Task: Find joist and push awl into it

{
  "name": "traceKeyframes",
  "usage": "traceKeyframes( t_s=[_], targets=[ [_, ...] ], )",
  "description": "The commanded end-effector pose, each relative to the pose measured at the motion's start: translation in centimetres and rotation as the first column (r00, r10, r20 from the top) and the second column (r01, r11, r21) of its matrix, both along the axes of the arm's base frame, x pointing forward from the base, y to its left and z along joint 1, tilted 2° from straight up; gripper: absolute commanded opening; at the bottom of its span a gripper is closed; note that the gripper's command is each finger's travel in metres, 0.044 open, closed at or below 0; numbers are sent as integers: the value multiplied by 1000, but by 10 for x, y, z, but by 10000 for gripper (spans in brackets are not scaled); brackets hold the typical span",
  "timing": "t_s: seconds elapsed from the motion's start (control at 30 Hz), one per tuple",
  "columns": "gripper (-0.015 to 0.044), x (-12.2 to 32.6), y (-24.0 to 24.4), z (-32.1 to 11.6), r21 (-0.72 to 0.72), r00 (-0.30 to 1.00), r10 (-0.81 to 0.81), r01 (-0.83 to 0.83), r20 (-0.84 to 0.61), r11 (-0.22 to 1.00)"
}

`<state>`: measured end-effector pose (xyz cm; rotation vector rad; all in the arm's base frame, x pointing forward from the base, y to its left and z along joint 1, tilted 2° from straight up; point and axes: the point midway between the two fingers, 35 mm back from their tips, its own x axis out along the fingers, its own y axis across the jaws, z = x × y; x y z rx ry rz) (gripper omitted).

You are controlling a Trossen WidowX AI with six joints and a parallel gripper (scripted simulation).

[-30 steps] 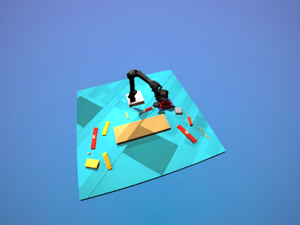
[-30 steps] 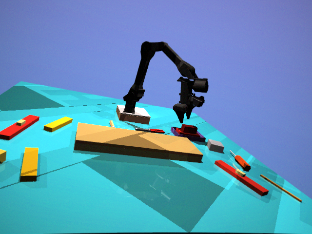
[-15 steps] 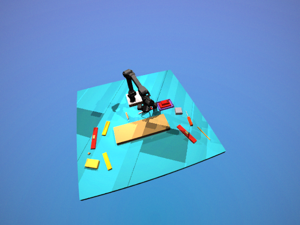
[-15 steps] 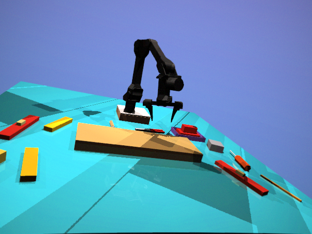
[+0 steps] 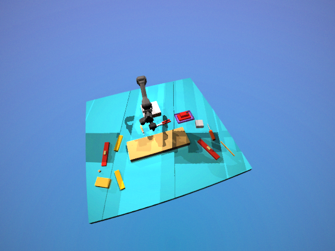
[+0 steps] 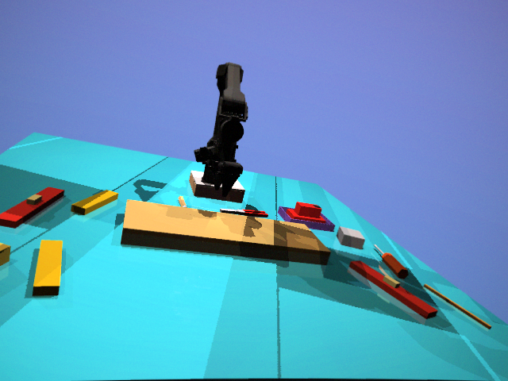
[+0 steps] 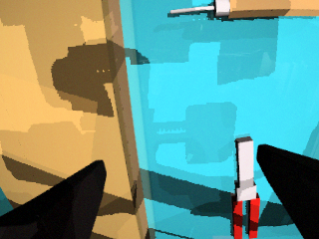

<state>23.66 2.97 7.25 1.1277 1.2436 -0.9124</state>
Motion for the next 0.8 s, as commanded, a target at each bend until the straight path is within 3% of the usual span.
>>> traceKeyframes(
  t_s=[0.0,0.17,0.33,0.77],
  targets=[
    [440,-32,-63,-11,19,748,-662,663,-55,748],
    [440,-57,-92,-18,22,406,-910,914,-81,405],
    [440,-81,-112,-24,19,30,-994,999,-101,29],
    [440,-82,-112,-25,19,16,-995,1000,-102,14]
  ],
)
